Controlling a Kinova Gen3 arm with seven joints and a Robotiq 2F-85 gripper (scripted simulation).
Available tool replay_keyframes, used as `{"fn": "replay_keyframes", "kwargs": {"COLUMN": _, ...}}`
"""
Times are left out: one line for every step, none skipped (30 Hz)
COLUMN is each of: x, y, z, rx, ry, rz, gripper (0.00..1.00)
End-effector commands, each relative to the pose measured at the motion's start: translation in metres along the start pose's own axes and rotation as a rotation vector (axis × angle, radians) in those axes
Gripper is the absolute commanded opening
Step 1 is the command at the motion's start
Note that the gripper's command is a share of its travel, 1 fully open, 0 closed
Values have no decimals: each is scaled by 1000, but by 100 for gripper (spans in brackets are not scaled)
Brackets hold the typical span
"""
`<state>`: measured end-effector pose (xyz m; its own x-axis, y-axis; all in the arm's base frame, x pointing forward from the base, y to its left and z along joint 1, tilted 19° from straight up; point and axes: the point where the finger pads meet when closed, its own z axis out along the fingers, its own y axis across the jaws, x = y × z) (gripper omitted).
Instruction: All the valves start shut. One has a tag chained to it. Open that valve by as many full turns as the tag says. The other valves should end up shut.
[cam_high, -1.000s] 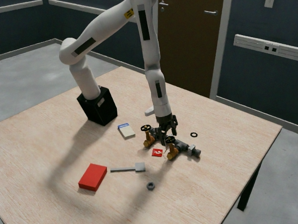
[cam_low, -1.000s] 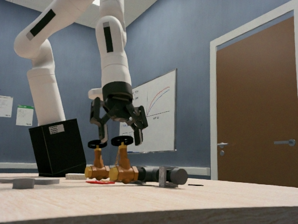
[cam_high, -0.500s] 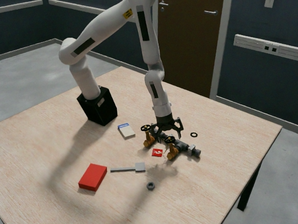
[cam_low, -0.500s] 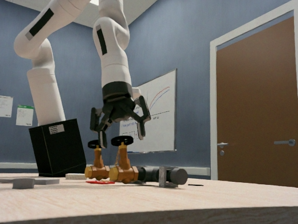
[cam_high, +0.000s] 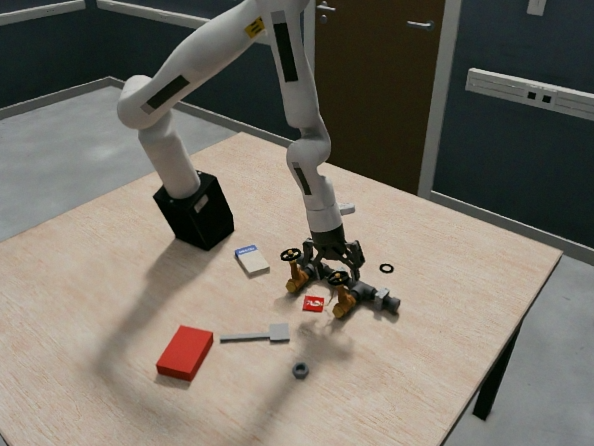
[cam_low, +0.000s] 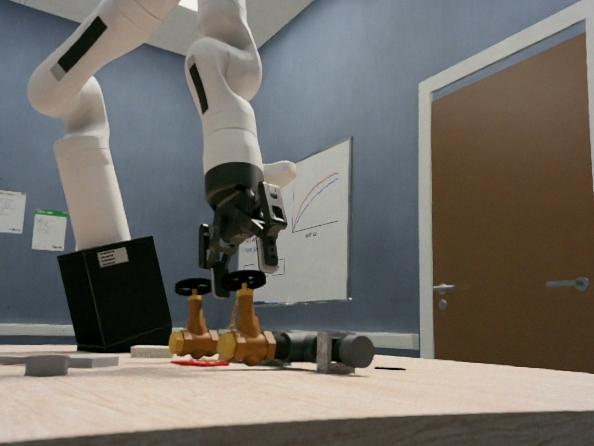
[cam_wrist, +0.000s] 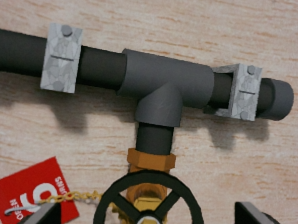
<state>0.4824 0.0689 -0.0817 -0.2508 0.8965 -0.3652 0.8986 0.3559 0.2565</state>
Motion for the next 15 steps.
{"fn": "replay_keyframes", "kwargs": {"x": 0, "y": 1, "z": -1, "rx": -2, "ry": -1, "rz": 49, "gripper": 100}}
{"fn": "replay_keyframes", "kwargs": {"x": 0, "y": 1, "z": -1, "rx": -2, "ry": -1, "rz": 61, "gripper": 100}}
{"fn": "replay_keyframes", "kwargs": {"x": 0, "y": 1, "z": -1, "rx": -2, "ry": -1, "rz": 70, "gripper": 100}}
{"fn": "replay_keyframes", "kwargs": {"x": 0, "y": 1, "z": -1, "rx": -2, "ry": -1, "rz": 70, "gripper": 100}}
{"fn": "replay_keyframes", "kwargs": {"x": 0, "y": 1, "z": -1, "rx": -2, "ry": -1, "rz": 70, "gripper": 100}}
{"fn": "replay_keyframes", "kwargs": {"x": 0, "y": 1, "z": -1, "rx": -2, "ry": -1, "rz": 77, "gripper": 100}}
{"fn": "replay_keyframes", "kwargs": {"x": 0, "y": 1, "z": -1, "rx": -2, "ry": -1, "rz": 82, "gripper": 100}}
{"fn": "replay_keyframes", "kwargs": {"x": 0, "y": 1, "z": -1, "rx": -2, "ry": -1, "rz": 86, "gripper": 100}}
{"fn": "replay_keyframes", "kwargs": {"x": 0, "y": 1, "z": -1, "rx": -2, "ry": -1, "rz": 88, "gripper": 100}}
{"fn": "replay_keyframes", "kwargs": {"x": 0, "y": 1, "z": -1, "rx": -2, "ry": -1, "rz": 89, "gripper": 100}}
{"fn": "replay_keyframes", "kwargs": {"x": 0, "y": 1, "z": -1, "rx": -2, "ry": -1, "rz": 90, "gripper": 100}}
{"fn": "replay_keyframes", "kwargs": {"x": 0, "y": 1, "z": -1, "rx": -2, "ry": -1, "rz": 90, "gripper": 100}}
{"fn": "replay_keyframes", "kwargs": {"x": 0, "y": 1, "z": -1, "rx": -2, "ry": -1, "rz": 90, "gripper": 59}}
{"fn": "replay_keyframes", "kwargs": {"x": 0, "y": 1, "z": -1, "rx": -2, "ry": -1, "rz": 90, "gripper": 59}}
{"fn": "replay_keyframes", "kwargs": {"x": 0, "y": 1, "z": -1, "rx": -2, "ry": -1, "rz": 90, "gripper": 59}}
